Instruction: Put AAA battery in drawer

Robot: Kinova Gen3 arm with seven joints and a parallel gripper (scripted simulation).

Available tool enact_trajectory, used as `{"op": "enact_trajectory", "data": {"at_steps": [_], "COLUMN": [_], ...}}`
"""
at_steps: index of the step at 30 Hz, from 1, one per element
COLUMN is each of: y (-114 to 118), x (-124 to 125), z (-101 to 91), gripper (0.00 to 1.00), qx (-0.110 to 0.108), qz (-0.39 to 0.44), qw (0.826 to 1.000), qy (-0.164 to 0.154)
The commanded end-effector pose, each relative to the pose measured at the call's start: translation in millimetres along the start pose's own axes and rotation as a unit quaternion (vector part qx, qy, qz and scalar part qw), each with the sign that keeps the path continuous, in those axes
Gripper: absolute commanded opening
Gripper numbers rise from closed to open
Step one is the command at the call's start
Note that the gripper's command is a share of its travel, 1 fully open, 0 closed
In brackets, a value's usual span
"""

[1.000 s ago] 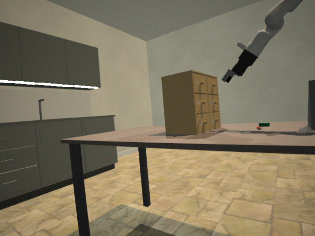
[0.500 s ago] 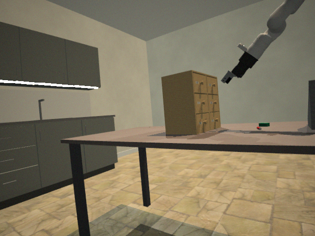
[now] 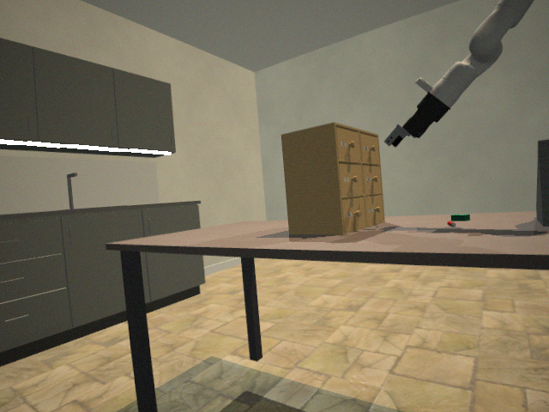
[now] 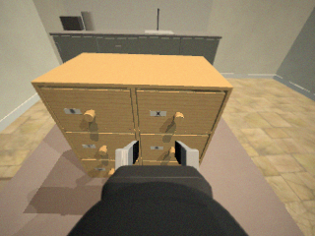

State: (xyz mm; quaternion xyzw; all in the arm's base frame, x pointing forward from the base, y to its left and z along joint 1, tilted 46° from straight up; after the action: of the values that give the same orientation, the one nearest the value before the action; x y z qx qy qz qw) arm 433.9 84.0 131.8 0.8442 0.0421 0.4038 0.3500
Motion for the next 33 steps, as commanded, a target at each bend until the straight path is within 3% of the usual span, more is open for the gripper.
{"op": "enact_trajectory", "data": {"at_steps": [1, 33], "y": [4.4, 6.1], "x": [-2.5, -17.6], "z": [2.4, 18.3], "gripper": [1.0, 1.0], "qx": [-0.001, 0.013], "qz": [0.007, 0.008], "qw": [1.0, 0.996], "qy": [0.006, 0.087]}}
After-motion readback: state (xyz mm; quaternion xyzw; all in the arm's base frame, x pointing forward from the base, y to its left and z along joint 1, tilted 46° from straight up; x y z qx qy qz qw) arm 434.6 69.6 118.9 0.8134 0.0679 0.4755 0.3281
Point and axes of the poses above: the point where the finger pads meet when closed, its own z axis out along the fingers, its own y axis across the jaws, x = y × z, the point moved 8 cm from there along -z, back along the fingers, and after that the axes turned 10 degrees about z, right-handed, at the moved point
